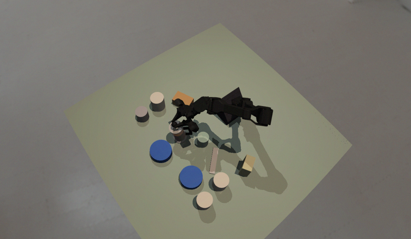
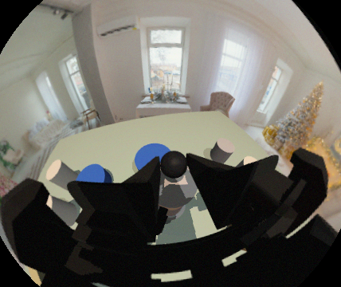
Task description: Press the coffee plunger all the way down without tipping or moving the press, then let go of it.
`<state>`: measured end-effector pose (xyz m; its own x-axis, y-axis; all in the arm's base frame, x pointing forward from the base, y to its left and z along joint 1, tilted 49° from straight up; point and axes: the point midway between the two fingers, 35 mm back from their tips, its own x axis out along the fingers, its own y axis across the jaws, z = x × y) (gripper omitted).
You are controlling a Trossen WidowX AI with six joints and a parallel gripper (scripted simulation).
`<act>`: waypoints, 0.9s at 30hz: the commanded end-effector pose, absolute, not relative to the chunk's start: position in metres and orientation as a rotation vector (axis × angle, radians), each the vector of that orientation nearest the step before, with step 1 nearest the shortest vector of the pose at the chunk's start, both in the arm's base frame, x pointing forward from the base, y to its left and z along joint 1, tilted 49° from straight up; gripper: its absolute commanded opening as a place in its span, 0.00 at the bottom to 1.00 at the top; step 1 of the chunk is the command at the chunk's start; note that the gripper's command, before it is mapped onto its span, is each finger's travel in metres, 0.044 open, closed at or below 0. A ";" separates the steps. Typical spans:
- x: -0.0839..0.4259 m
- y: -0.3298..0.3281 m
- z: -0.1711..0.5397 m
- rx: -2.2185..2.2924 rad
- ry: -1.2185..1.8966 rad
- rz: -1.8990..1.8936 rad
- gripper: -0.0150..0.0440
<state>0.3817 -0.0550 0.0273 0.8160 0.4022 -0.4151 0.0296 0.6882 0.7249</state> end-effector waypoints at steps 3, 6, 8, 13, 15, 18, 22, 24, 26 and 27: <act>0.381 -0.048 0.021 0.816 0.621 0.240 0.47; 0.381 -0.048 0.021 0.816 0.621 0.240 0.47; 0.381 -0.049 0.021 0.816 0.621 0.240 0.47; 0.382 -0.049 0.021 0.816 0.621 0.240 0.47; 0.382 -0.049 0.021 0.816 0.621 0.240 0.47; 0.383 -0.049 0.020 0.816 0.621 0.240 0.47; 0.383 -0.050 0.021 0.816 0.621 0.240 0.47; 0.383 -0.049 0.021 0.816 0.621 0.240 0.47; 0.384 -0.049 0.020 0.816 0.621 0.240 0.47; 0.384 -0.049 0.020 0.816 0.621 0.240 0.47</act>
